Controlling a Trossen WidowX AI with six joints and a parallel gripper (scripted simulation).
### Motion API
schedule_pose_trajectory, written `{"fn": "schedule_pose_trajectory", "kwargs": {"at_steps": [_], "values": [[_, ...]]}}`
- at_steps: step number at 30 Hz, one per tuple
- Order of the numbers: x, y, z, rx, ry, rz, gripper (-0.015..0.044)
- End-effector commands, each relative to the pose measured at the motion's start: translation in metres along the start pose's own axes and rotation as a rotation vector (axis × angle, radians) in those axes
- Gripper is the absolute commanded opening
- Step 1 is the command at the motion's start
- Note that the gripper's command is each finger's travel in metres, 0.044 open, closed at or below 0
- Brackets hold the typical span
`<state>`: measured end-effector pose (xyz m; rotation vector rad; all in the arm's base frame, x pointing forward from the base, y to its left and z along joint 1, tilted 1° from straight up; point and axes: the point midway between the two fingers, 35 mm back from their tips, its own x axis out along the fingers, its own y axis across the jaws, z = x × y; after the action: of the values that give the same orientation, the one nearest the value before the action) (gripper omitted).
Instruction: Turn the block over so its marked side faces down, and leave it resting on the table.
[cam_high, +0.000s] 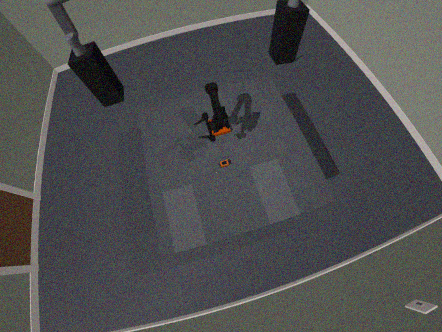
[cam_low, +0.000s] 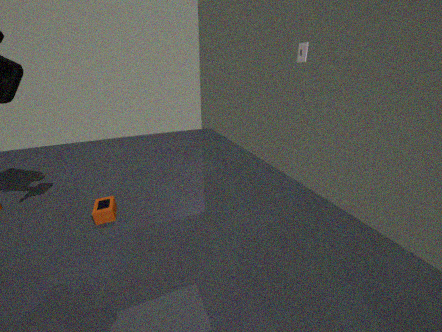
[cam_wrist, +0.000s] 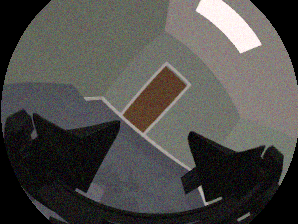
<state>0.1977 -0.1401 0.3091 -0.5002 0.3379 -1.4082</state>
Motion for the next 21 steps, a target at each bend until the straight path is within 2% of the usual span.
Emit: {"fn": "schedule_pose_trajectory", "kwargs": {"at_steps": [1,4,9,21], "values": [[0.0,0.002,0.002,-0.007,-0.007,0.004,0.0426],[0.004,0.033,0.027,-0.108,-0.1,0.08,0.044],[0.007,0.11,0.051,-0.305,-0.211,0.33,0.044],[-0.009,0.198,0.028,-0.496,-0.145,0.745,0.044]]}}
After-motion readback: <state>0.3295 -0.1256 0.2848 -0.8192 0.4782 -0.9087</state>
